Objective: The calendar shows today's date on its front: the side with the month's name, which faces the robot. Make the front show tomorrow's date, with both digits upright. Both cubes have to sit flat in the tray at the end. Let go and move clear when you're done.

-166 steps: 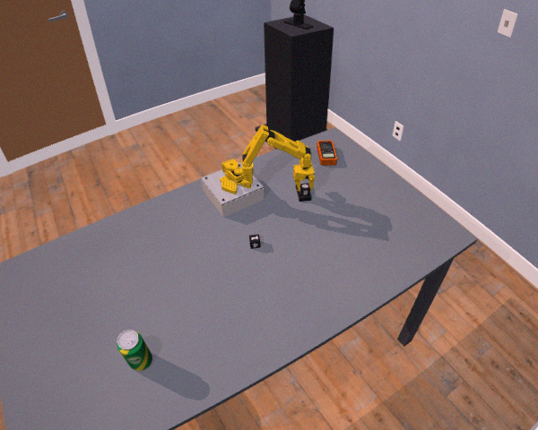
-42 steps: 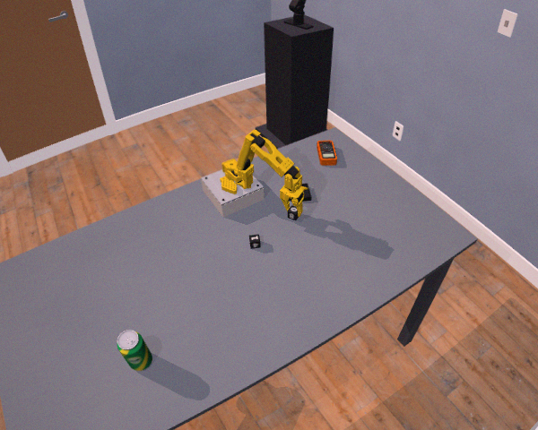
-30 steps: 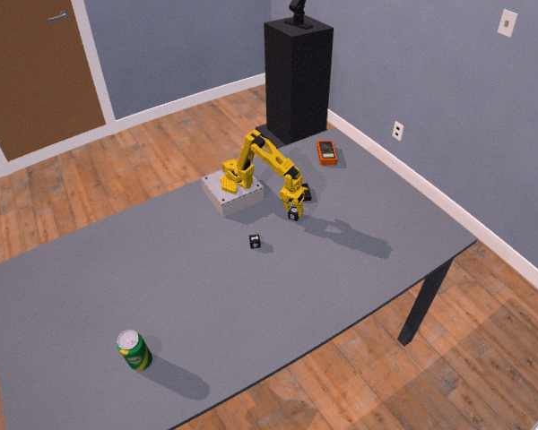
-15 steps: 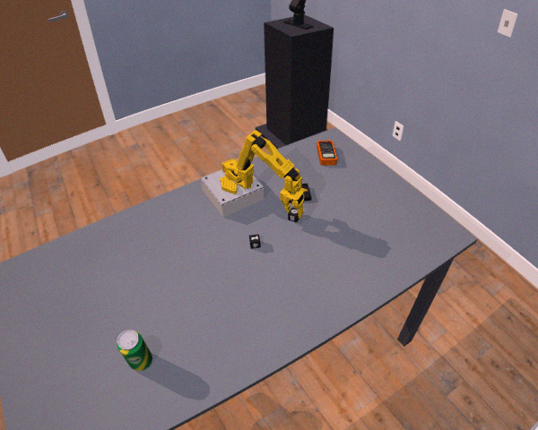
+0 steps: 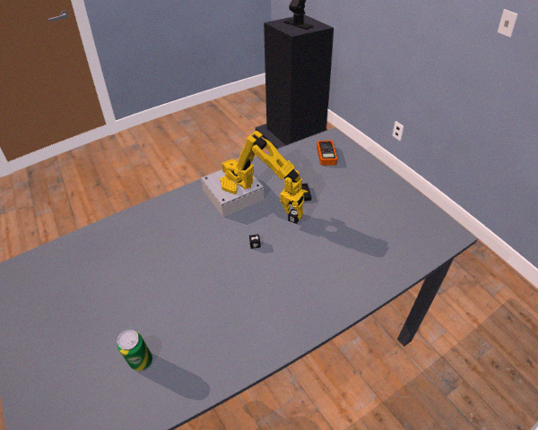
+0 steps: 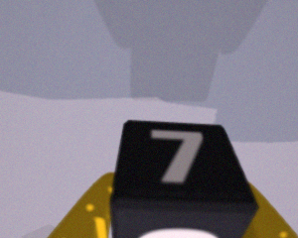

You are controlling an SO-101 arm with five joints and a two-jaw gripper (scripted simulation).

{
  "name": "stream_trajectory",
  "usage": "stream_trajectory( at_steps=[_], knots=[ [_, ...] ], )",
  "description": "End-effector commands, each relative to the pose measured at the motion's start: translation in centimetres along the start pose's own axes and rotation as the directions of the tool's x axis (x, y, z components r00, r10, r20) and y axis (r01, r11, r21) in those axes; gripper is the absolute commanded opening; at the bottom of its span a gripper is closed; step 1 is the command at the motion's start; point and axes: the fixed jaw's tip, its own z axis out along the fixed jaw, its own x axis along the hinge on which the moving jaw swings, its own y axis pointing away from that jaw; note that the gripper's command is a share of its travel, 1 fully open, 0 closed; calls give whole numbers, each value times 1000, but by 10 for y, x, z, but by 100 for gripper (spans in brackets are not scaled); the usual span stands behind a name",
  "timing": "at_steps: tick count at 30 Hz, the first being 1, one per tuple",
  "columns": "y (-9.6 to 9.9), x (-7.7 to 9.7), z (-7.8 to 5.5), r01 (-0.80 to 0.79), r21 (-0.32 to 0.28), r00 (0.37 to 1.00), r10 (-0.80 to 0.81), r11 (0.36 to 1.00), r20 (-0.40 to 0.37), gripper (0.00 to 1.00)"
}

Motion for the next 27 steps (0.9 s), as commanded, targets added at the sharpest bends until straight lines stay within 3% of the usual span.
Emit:
stream_trajectory(
  at_steps=[1,27],
  knots=[
    [5,1,6,-8,-22,1000,8,1000,3,0],
    [5,1,14,-8,-22,1000,8,1000,3,0]
  ],
)
